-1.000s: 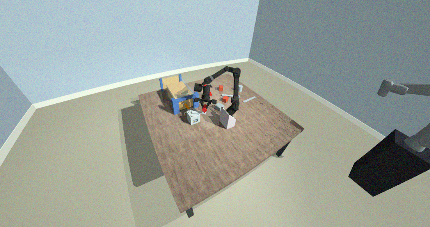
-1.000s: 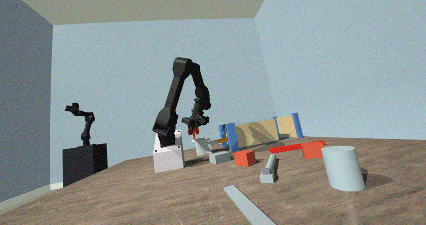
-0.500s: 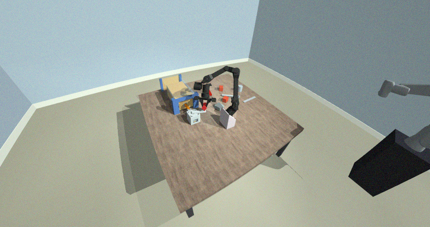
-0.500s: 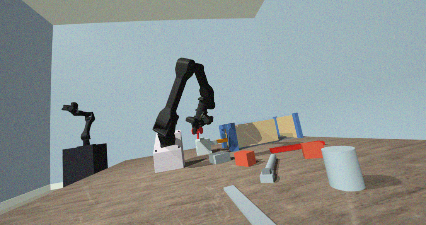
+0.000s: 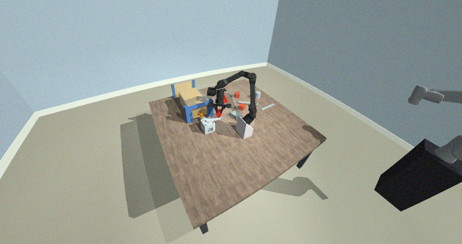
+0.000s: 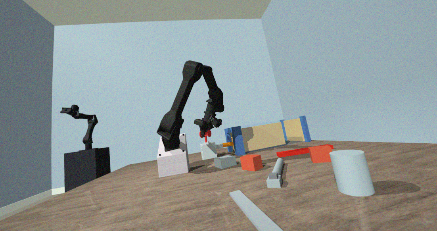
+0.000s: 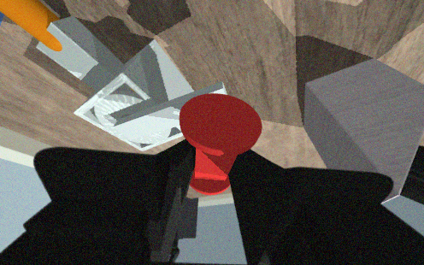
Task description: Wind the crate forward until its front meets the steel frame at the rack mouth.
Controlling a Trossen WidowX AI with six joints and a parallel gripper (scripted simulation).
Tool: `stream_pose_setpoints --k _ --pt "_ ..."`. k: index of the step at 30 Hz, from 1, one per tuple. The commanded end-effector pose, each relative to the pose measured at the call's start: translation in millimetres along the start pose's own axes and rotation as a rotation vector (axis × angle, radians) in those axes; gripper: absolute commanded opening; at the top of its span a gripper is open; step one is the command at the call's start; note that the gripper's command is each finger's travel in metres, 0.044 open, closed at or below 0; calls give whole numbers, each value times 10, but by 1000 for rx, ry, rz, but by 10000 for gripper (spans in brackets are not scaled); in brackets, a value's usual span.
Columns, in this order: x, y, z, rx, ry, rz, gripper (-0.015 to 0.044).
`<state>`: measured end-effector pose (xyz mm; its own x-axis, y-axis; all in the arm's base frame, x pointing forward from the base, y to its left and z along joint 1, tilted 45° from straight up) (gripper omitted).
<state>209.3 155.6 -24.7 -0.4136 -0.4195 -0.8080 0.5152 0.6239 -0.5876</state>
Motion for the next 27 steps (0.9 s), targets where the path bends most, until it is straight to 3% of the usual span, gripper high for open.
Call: stream_pose_setpoints --k 1,27 --pt "-63 94 168 25 -35 30 0" --pt "-163 344 385 26 -36 31 0"
Point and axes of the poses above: the point midway between the two fingers, 35 mm back from their tips, its own x axis out along the fingers, its own y axis across the jaws, z = x × y, the point moved 7 cm from there along -x, back along the fingers, and after that the axes turned 8 degrees about -x, right-handed, at the moved point
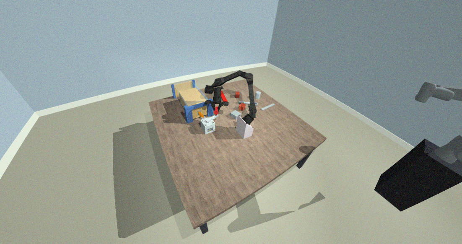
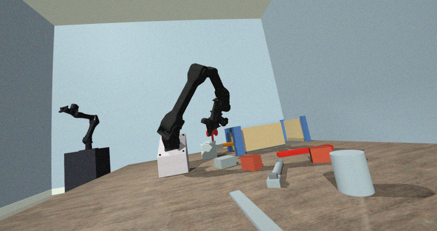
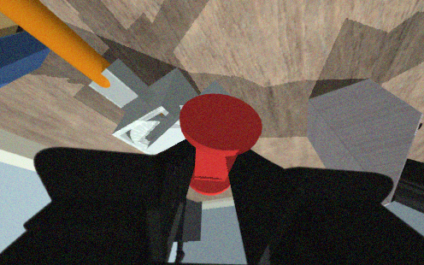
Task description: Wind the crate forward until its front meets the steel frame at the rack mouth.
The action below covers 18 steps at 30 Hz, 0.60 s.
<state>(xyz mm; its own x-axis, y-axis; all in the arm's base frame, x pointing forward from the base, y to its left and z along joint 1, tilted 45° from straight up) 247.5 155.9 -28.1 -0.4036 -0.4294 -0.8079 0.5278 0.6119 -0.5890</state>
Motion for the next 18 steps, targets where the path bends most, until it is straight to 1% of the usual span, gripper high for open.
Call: stream_pose_setpoints --k 1,18 --pt "-32 136 102 9 -21 32 0" --pt "-77 386 207 9 -22 34 0"
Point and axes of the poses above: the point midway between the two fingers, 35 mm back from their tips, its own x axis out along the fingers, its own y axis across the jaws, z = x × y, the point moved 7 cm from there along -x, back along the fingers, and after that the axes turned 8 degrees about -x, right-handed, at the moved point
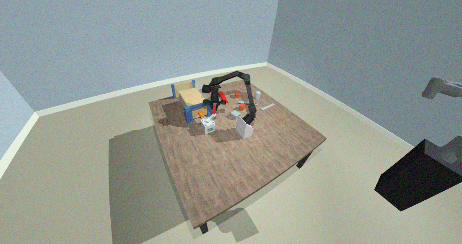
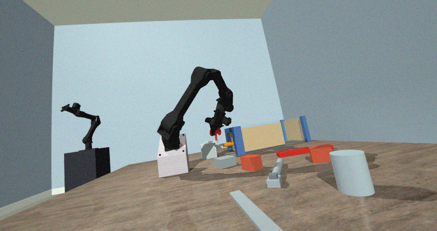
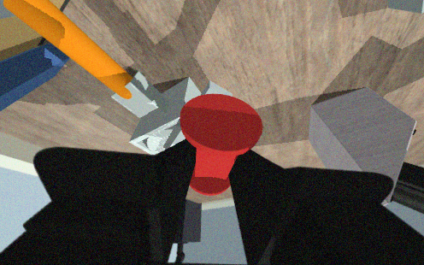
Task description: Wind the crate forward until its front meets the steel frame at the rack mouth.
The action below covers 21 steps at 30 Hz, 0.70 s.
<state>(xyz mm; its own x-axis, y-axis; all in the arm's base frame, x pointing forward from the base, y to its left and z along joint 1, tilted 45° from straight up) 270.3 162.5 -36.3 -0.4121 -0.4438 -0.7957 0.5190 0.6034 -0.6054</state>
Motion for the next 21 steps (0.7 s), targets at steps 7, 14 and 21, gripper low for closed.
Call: stream_pose_setpoints --k 7,14,21 --pt "-38 281 101 10 -19 55 0" --pt "-44 396 115 10 -19 56 0" --pt "-45 502 116 10 -19 56 0"
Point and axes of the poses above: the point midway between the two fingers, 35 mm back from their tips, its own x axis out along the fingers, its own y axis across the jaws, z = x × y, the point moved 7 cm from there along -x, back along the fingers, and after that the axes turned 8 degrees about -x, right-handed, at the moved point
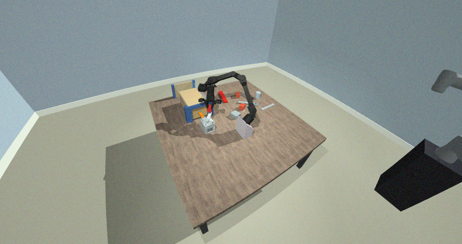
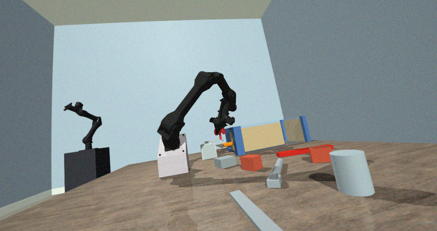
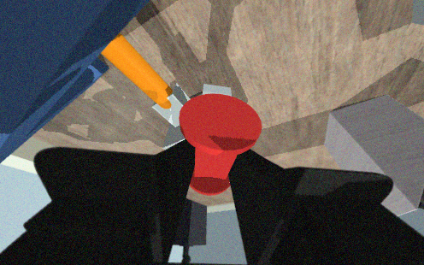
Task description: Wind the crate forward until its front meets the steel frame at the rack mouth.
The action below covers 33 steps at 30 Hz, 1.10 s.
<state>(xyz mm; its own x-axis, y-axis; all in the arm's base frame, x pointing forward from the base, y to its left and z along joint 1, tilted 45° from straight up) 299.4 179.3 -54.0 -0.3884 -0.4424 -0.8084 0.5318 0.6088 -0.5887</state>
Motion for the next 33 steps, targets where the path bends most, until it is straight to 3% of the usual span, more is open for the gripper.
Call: stream_pose_setpoints --k 1,11,27,33 --pt "13 163 5 4 -2 35 0" --pt "1 144 5 3 -4 -2 0" --pt "-1 155 3 4 -5 2 420" --pt "-122 169 -48 4 -4 2 440"
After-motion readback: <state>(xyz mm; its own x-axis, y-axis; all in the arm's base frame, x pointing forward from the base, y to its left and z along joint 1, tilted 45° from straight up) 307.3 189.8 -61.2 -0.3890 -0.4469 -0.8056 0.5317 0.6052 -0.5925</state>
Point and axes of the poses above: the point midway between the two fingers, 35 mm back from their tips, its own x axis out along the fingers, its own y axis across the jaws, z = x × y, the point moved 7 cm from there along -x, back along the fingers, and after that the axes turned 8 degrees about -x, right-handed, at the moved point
